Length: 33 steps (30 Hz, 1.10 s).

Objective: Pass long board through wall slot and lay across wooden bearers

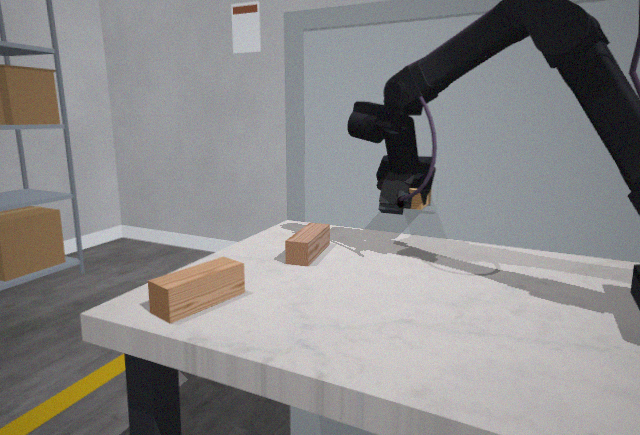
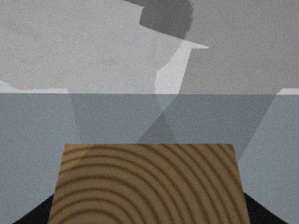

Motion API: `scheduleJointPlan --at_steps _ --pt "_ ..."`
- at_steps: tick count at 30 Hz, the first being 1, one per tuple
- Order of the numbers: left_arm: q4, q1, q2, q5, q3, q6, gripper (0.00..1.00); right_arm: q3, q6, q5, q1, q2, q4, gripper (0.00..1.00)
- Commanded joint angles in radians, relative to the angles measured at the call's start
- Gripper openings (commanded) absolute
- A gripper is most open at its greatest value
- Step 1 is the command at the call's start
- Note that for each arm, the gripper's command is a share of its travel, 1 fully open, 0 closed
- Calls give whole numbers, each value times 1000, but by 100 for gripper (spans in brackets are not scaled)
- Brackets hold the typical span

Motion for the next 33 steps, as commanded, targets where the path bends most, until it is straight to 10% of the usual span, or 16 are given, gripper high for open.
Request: scheduleJointPlan --at_steps 1,33 --pt "41 -5 -73 55 36 -8 0 -16 27 -33 23 -29 50 77" --pt "41 -5 -73 55 36 -8 0 -67 100 11 73 33 179 77"
